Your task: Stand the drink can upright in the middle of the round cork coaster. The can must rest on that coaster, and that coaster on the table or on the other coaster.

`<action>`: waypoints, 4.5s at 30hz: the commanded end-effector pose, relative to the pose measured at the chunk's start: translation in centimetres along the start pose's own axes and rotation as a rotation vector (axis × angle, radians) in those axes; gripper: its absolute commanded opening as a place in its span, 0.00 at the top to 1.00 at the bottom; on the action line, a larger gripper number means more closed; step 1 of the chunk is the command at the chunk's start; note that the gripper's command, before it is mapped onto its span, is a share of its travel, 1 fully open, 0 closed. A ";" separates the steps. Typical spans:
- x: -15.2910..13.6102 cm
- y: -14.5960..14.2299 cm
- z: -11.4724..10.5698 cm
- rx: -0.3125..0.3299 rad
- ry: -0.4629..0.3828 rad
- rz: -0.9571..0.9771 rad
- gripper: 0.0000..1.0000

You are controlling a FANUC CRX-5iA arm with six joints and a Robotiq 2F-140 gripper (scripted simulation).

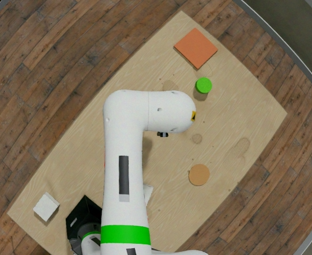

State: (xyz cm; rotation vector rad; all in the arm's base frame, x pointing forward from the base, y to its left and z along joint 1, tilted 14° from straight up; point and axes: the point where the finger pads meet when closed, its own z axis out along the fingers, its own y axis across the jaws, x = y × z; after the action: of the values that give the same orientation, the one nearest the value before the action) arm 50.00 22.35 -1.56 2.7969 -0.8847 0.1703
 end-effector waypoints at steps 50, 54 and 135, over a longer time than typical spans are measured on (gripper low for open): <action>16.9 19.0 -0.4 0.005 0.001 0.000 0.90; 17.7 20.6 -0.4 0.004 0.002 0.000 0.90; 19.4 24.6 9.6 0.000 0.004 0.000 0.00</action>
State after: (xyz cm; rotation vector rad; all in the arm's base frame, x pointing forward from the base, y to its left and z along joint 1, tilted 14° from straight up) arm 51.94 -10.35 -3.75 2.7950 -0.8847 0.1738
